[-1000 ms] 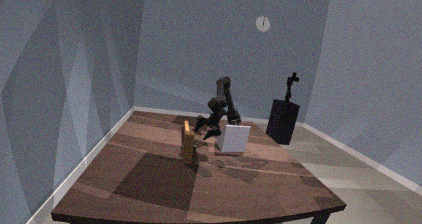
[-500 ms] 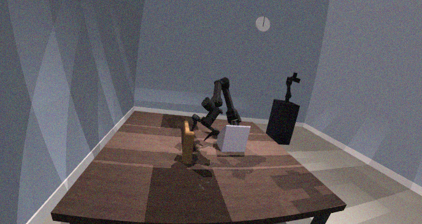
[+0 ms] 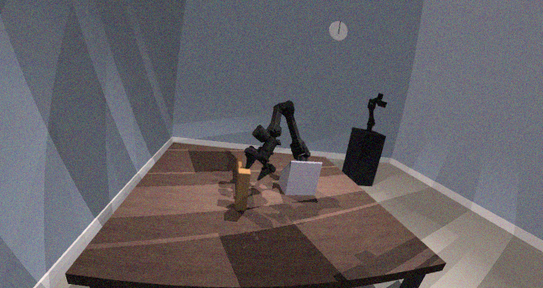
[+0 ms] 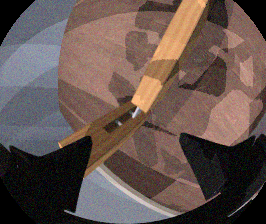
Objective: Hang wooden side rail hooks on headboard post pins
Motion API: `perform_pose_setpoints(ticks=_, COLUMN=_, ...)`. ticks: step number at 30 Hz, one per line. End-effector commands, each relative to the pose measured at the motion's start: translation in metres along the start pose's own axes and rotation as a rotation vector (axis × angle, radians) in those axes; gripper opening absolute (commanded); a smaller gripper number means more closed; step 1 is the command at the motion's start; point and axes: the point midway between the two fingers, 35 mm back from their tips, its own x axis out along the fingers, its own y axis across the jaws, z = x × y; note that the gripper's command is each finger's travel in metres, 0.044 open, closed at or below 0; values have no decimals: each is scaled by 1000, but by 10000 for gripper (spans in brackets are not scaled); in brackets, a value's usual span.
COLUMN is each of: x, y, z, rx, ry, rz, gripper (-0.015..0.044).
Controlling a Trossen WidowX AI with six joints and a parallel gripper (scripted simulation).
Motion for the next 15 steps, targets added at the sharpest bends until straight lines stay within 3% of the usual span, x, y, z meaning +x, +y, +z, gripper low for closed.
perform_pose_setpoints(ticks=1, x=1, y=-4, z=10, rx=-580, ry=103, rz=34, gripper=440)
perform_pose_setpoints(ticks=15, x=-4, y=-4, z=23, rx=-1432, ry=164, rz=222, gripper=440)
